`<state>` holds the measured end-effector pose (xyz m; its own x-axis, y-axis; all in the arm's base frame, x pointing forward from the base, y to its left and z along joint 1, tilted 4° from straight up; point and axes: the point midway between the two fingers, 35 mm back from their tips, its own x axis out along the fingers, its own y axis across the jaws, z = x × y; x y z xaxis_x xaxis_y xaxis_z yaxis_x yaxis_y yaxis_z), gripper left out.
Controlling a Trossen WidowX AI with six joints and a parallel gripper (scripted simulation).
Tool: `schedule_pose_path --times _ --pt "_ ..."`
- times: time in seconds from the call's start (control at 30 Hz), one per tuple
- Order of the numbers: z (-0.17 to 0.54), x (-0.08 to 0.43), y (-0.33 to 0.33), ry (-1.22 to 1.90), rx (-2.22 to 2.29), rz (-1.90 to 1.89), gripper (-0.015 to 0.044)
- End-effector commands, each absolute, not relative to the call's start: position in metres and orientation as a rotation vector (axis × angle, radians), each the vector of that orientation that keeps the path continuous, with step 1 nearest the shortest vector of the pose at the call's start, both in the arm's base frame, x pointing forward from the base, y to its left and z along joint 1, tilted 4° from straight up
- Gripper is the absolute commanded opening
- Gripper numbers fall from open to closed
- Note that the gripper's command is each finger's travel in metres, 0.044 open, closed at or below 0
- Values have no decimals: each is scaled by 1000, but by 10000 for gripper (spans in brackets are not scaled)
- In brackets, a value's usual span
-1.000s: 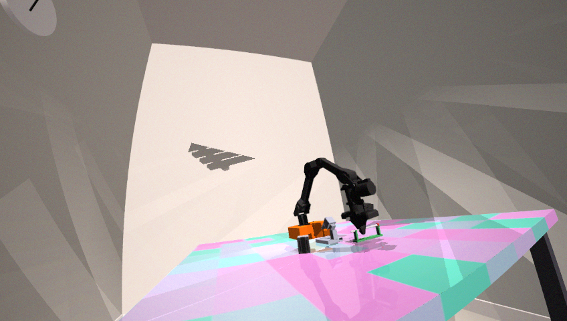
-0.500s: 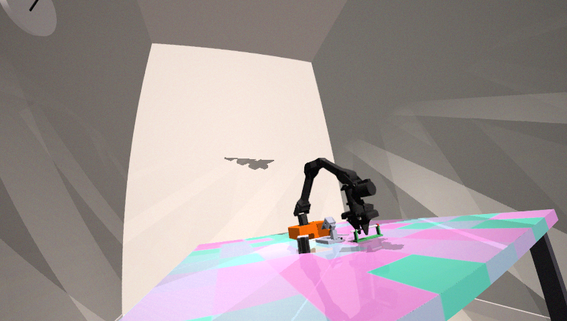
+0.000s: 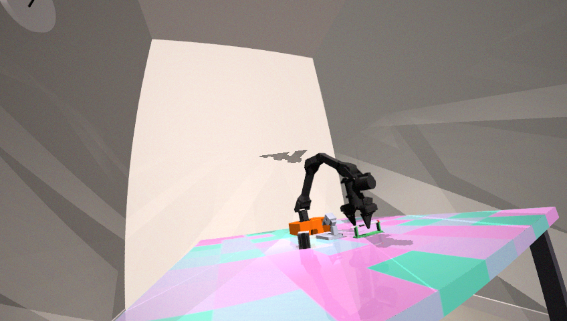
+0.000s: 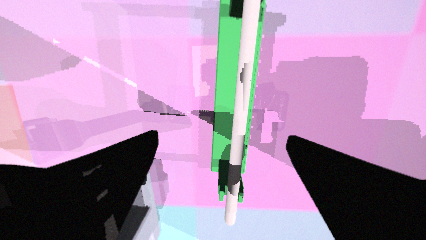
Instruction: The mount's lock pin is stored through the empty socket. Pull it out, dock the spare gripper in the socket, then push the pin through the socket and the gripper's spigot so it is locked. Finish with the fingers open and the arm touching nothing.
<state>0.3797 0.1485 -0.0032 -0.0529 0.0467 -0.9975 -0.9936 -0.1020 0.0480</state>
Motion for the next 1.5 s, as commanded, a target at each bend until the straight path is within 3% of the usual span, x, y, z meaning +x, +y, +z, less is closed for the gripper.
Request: schedule_pose_path --times 0.0,1.47 --pt "8 380 149 1158 -1222 1343 440" --pt "65 368 147 1236 -1204 1397 440"
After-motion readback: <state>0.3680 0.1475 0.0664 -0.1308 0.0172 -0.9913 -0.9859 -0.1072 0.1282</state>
